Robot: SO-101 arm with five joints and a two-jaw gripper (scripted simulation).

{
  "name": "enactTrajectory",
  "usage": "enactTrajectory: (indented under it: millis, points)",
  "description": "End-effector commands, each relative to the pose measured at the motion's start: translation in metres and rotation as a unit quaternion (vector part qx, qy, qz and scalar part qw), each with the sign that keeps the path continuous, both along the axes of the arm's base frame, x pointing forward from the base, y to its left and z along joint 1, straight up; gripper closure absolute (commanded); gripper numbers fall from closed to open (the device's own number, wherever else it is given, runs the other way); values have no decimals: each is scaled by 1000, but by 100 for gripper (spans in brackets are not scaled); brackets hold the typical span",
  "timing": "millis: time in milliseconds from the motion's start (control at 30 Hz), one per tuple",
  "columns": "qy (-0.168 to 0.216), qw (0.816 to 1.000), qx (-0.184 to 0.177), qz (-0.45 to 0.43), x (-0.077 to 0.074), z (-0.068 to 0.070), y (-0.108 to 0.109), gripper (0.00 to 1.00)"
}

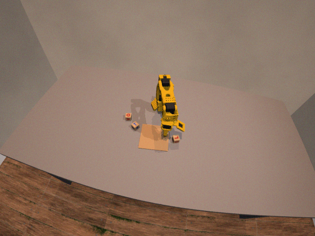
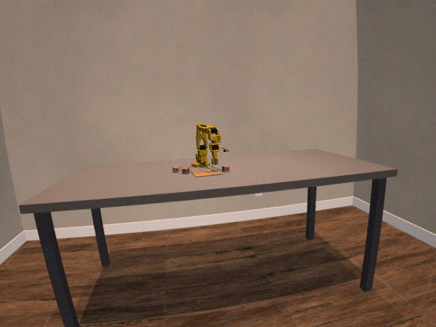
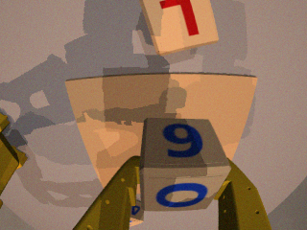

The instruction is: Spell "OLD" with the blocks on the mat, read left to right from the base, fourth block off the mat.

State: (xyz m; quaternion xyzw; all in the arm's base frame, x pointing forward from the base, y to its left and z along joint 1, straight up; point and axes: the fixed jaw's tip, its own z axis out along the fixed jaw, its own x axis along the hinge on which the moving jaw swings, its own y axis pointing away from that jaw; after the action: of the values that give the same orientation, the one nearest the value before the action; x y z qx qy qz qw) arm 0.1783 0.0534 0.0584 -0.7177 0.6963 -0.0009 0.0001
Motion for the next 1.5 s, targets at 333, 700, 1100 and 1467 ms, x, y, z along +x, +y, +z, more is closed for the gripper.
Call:
enactTrajectory:
  millis: [333, 700, 1100, 1467]
  points:
    - [-33, 999, 10, -4, 7, 6, 1, 100]
    - [-33, 999, 10, -3, 7, 0, 1, 100]
    - [-33, 999, 10, -3, 7, -4, 2, 100]
    - [-33, 999, 10, -3, 7, -6, 2, 100]
